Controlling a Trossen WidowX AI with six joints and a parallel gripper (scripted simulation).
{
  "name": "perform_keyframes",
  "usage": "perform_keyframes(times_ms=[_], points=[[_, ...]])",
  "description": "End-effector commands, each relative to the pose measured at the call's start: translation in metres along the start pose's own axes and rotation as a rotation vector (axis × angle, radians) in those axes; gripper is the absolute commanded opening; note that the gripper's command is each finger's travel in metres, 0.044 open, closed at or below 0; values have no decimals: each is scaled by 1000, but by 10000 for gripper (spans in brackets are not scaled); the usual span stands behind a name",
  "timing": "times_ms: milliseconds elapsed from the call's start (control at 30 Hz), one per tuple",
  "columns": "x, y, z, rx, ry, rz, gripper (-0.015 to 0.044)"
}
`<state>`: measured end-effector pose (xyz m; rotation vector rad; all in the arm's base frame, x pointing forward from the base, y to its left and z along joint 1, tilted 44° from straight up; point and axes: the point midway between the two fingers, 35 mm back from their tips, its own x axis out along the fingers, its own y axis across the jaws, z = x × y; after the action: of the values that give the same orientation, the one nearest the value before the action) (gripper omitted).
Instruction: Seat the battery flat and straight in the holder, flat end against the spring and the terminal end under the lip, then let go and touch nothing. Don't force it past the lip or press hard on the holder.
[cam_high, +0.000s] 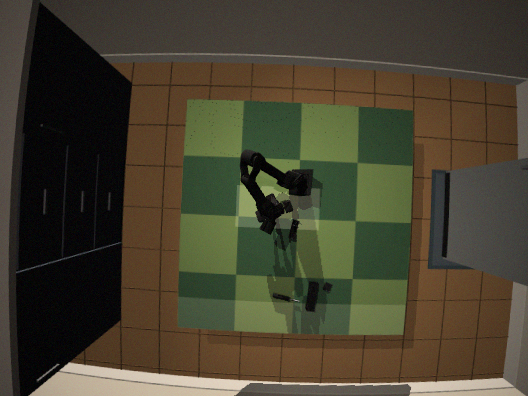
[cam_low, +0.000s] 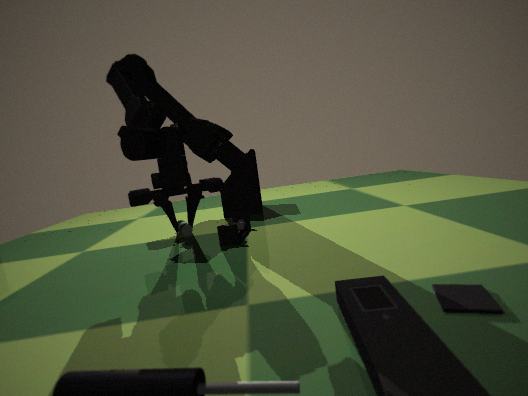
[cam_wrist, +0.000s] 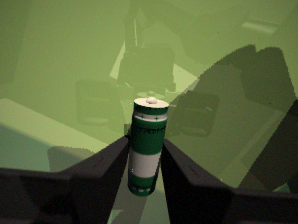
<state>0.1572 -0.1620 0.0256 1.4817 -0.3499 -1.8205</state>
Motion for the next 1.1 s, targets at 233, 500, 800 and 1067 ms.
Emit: perform_keyframes(times_ms=[233,500,800,1067], points=[[-1,-1,0,-6,0,-2,76],[-37,-1,-2,-4,2,-6,76],[-51,-1,-5,-98,4,-6,76],[-58,-6,-34,-606,14,-11,76]])
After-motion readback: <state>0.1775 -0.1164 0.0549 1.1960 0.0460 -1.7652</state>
